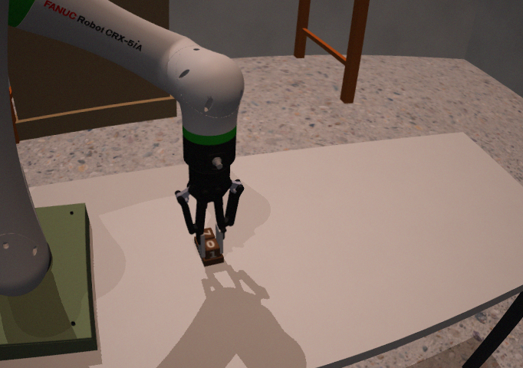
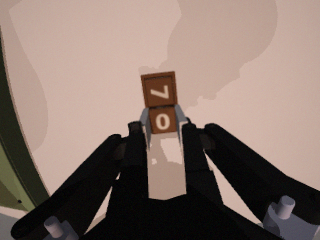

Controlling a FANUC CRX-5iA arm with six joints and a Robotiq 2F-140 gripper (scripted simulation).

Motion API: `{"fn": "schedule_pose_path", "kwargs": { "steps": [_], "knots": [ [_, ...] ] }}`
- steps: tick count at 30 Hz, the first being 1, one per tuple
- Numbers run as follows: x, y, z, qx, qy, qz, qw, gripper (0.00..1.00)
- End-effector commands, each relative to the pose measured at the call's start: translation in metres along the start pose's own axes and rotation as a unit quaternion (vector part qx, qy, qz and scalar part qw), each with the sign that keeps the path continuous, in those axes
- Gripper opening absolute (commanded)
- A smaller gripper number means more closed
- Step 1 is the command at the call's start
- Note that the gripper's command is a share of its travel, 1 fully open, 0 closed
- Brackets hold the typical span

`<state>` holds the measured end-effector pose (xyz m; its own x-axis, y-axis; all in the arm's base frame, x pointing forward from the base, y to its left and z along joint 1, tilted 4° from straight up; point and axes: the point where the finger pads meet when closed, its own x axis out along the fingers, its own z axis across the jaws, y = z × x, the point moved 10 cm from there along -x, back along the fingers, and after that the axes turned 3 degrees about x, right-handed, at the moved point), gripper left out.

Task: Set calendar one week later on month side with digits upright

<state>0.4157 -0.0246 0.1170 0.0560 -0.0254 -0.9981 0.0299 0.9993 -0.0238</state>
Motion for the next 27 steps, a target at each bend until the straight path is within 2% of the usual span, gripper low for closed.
{"fn": "schedule_pose_path", "kwargs": {
  "steps": [1, 6, 16, 27],
  "knots": [
    [-0.001, 0.000, 0.000, 0.000, 0.000, 0.000, 1.000, 0.17],
    [-0.020, 0.000, 0.000, 0.000, 0.000, 0.000, 1.000, 0.17],
    [-0.089, 0.000, 0.000, 0.000, 0.000, 0.000, 1.000, 0.17],
    [-0.099, 0.000, 0.000, 0.000, 0.000, 0.000, 1.000, 0.17]
  ]
}}
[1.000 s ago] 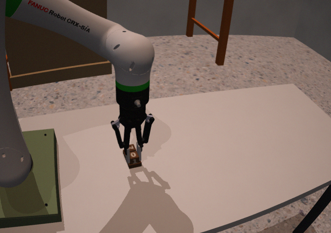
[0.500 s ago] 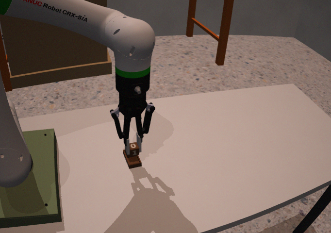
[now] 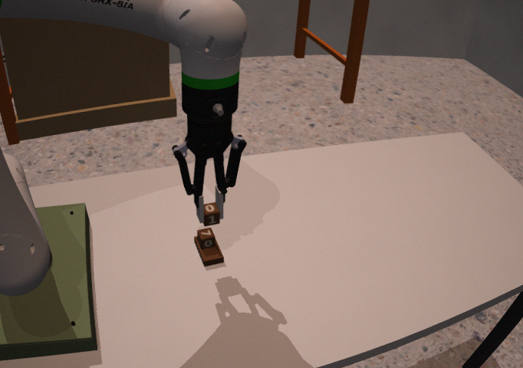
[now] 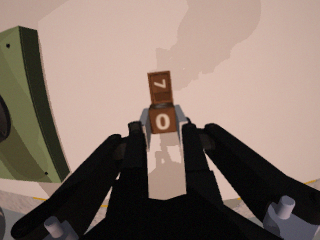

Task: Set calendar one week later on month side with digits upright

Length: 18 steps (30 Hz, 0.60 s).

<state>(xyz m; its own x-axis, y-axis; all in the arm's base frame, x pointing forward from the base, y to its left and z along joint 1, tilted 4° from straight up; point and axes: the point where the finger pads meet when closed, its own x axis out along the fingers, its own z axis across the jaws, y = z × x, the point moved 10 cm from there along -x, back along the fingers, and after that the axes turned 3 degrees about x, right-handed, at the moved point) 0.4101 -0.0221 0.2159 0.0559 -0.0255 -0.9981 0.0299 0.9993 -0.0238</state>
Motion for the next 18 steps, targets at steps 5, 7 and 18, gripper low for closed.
{"fn": "schedule_pose_path", "kwargs": {
  "steps": [5, 7, 18],
  "knots": [
    [-0.0003, 0.0000, 0.0001, 0.000, 0.000, 0.000, 1.000, 0.17],
    [-0.0003, 0.0000, 0.0001, 0.001, 0.000, 0.000, 1.000, 0.17],
    [0.0000, -0.0031, 0.0006, 0.081, 0.000, 0.000, 0.997, 0.17]
  ]
}}
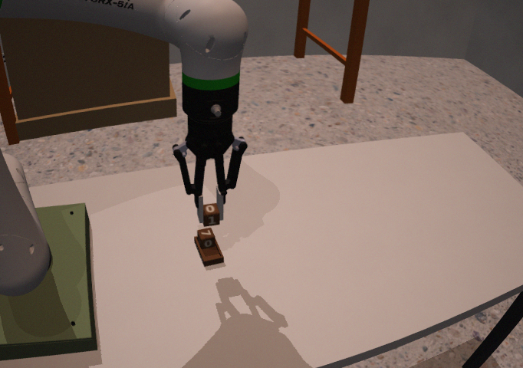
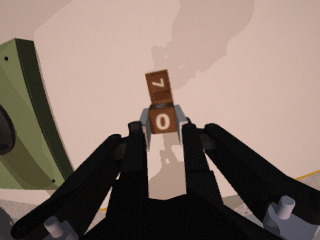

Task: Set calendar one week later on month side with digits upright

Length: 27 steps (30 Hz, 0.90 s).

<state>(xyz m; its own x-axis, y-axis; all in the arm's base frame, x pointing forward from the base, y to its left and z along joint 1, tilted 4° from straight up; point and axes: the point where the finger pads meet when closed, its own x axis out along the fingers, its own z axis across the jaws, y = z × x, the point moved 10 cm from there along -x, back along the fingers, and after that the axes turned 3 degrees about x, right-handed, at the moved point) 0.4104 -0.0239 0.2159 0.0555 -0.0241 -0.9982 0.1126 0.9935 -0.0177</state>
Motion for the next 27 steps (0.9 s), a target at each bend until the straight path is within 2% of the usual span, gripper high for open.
{"fn": "schedule_pose_path", "kwargs": {
  "steps": [1, 4, 7, 10, 13, 20, 22, 24, 25, 27],
  "knots": [
    [0.000, -0.002, 0.001, 0.057, 0.000, -0.001, 0.998, 0.17],
    [0.000, -0.004, 0.001, 0.122, 0.000, -0.001, 0.992, 0.17],
    [0.000, -0.004, 0.001, 0.124, 0.000, -0.001, 0.992, 0.17],
    [0.001, -0.008, 0.002, 0.204, -0.001, -0.001, 0.979, 0.17],
    [0.001, -0.009, 0.002, 0.241, -0.001, -0.001, 0.971, 0.17],
    [0.001, -0.013, 0.003, 0.347, -0.001, 0.000, 0.938, 0.17],
    [0.001, -0.015, 0.004, 0.385, -0.001, 0.000, 0.923, 0.17],
    [0.001, -0.015, 0.004, 0.385, -0.001, 0.000, 0.923, 0.17],
    [0.002, -0.017, 0.004, 0.424, -0.001, 0.000, 0.905, 0.17],
    [0.002, -0.018, 0.004, 0.456, -0.001, 0.000, 0.890, 0.17]
  ]
}}
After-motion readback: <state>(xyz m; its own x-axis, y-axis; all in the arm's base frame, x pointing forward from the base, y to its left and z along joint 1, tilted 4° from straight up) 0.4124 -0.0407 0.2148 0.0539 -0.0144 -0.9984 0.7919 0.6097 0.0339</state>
